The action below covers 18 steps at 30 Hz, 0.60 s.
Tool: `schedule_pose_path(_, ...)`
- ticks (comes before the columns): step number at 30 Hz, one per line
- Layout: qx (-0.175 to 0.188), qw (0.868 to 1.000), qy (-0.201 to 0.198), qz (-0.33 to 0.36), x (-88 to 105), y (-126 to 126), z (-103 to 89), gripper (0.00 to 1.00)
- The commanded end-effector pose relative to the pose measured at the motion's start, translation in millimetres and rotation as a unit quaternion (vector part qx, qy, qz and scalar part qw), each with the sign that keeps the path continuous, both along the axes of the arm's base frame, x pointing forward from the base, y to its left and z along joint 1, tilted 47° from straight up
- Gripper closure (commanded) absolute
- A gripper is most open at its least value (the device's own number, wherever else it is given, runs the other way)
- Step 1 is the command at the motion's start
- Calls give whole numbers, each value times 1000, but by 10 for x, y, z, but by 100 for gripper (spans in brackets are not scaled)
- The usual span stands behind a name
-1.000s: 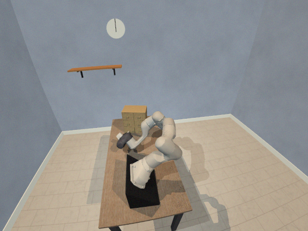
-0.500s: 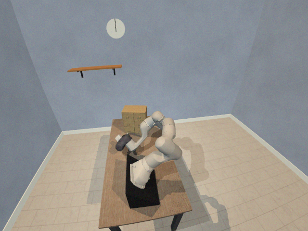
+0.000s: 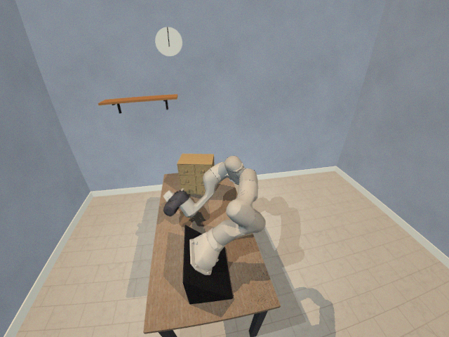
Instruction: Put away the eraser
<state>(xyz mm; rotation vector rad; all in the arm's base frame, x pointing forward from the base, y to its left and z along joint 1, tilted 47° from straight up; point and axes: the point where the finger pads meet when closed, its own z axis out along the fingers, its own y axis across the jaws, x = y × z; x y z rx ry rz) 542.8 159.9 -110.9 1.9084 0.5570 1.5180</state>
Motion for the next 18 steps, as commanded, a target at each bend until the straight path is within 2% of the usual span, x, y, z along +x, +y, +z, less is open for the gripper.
schedule_pose_path(1,-14,1000,-8,-10,-28,-47,115,100)
schedule_pose_path(11,-14,1000,-3,-15,-41,-39,122,100)
schedule_pose_path(18,-12,999,17,-35,-92,-6,148,100)
